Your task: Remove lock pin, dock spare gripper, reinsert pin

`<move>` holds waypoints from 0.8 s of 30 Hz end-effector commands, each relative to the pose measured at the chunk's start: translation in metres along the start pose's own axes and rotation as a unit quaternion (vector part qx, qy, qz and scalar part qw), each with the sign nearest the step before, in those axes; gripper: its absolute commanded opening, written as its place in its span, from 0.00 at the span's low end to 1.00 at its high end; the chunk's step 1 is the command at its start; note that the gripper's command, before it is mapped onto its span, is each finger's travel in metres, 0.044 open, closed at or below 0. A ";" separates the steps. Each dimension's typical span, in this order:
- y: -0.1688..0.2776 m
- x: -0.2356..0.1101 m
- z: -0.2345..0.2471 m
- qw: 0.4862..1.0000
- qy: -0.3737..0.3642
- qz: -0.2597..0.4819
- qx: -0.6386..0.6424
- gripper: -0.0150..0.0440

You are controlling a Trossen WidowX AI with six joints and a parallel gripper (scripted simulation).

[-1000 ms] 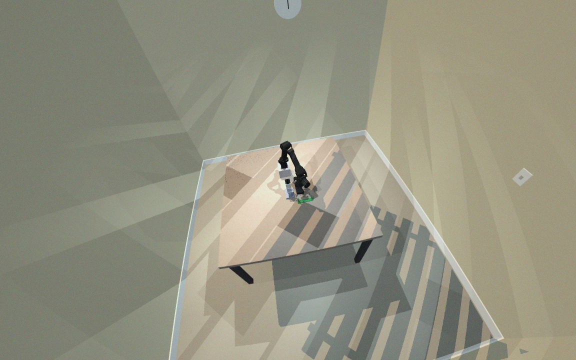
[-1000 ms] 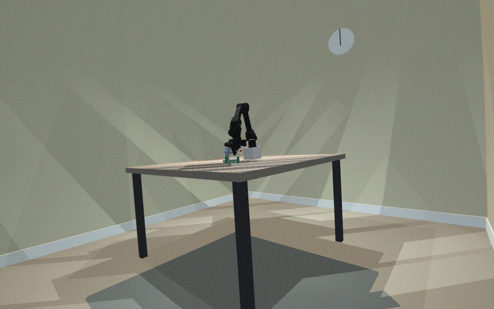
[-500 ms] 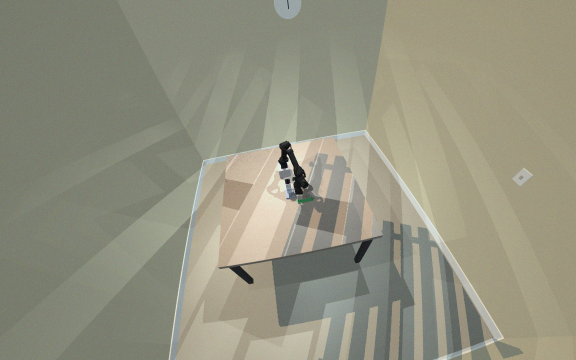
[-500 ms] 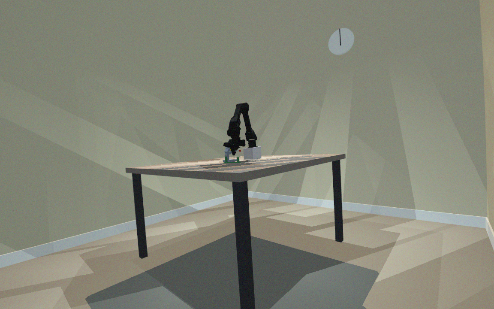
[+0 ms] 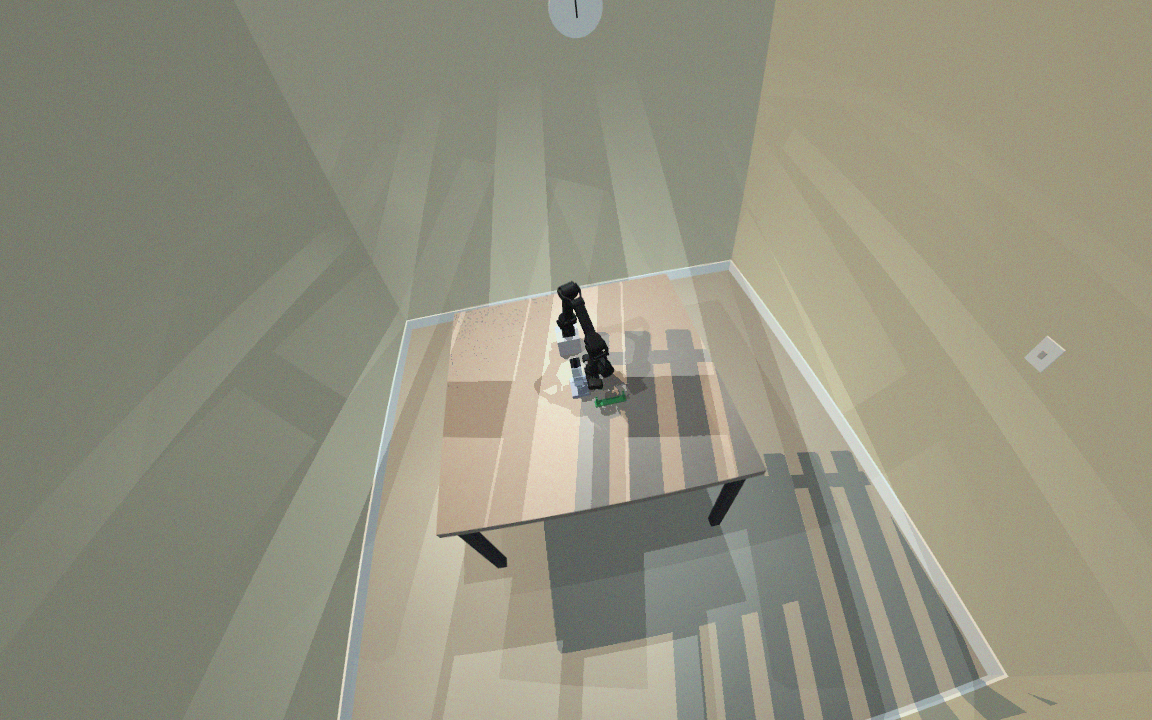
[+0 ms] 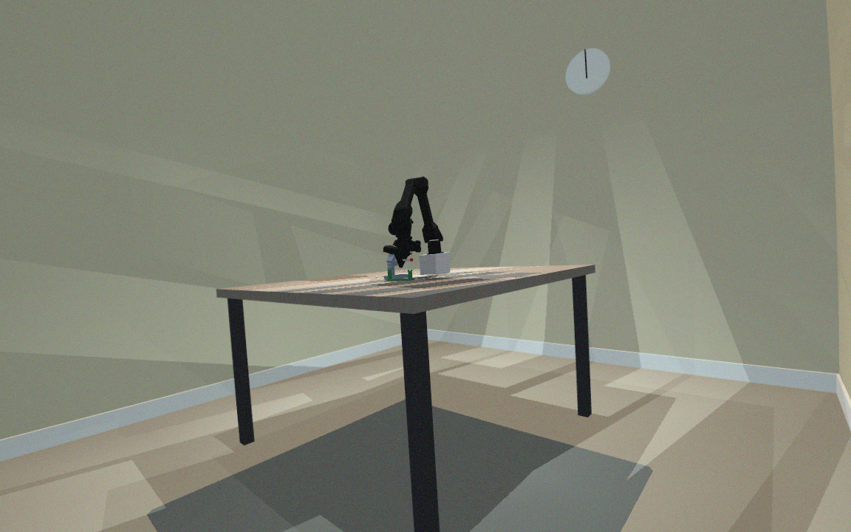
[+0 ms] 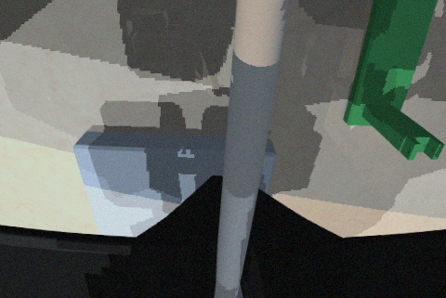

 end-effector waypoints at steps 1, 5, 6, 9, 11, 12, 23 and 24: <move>0.002 0.001 -0.001 1.000 0.000 -0.001 -0.001 0.25; 0.002 0.001 0.000 1.000 -0.001 0.000 0.000 0.30; 0.002 0.001 0.000 1.000 -0.001 0.000 0.000 0.34; 0.002 0.001 0.000 1.000 -0.001 0.000 0.000 0.48; 0.002 0.001 0.000 1.000 -0.001 0.000 0.000 0.57; 0.002 0.001 0.000 1.000 -0.001 0.000 0.000 0.59; -0.005 -0.015 0.002 1.000 -0.002 0.001 0.000 0.59; -0.006 -0.017 0.002 1.000 -0.003 0.001 -0.001 0.59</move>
Point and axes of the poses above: the point midway between the two fingers, 35 mm back from their tips, its own x axis out along the fingers, its own z axis across the jaws, y = z × x, the point moved 1 cm from there along -x, back along the fingers, and after that the axes turned 12 degrees about x, right-handed, at the moved point
